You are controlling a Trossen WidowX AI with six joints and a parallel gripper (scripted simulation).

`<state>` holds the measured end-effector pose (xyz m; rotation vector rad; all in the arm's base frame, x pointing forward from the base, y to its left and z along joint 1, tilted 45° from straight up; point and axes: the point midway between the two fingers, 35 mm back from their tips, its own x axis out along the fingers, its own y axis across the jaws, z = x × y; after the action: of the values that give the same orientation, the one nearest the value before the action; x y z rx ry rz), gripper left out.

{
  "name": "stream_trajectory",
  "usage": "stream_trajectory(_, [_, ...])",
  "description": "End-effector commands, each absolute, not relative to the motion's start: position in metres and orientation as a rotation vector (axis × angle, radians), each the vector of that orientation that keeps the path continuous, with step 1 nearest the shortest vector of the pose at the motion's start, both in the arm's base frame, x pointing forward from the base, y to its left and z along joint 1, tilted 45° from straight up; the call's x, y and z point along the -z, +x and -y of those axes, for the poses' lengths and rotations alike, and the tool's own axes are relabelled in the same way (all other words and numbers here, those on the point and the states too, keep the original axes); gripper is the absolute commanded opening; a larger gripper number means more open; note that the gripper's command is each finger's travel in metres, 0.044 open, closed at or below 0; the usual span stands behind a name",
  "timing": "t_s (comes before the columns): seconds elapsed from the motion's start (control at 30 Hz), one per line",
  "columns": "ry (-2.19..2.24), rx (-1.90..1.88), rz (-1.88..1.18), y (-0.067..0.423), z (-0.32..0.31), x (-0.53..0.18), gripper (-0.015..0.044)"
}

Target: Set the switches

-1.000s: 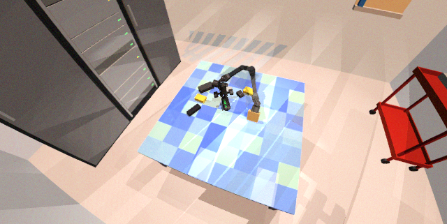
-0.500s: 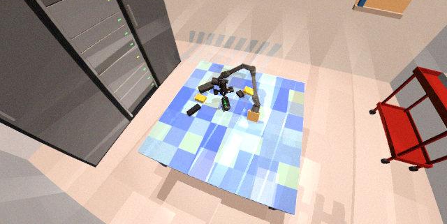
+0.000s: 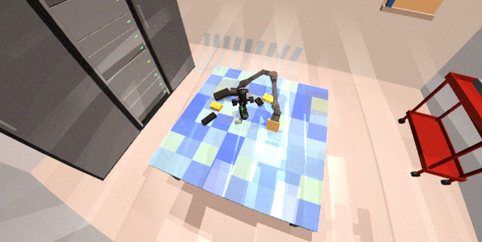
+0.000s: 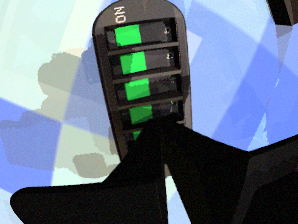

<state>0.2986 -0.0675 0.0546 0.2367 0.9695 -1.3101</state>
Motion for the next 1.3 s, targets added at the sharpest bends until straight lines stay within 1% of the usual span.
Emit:
stream_trajectory(0.0, [0.24, 1.312, -0.971, 0.296, 0.066, -0.053, 0.0])
stream_trajectory(0.33, [0.243, 1.309, -0.971, 0.295, 0.067, -0.053, 0.0])
stream_trajectory(0.7, [0.327, 1.126, -0.922, 0.249, 0.102, -0.051, 0.0])
stream_trajectory(1.27, [0.328, 1.123, -0.922, 0.248, 0.116, -0.037, 0.0])
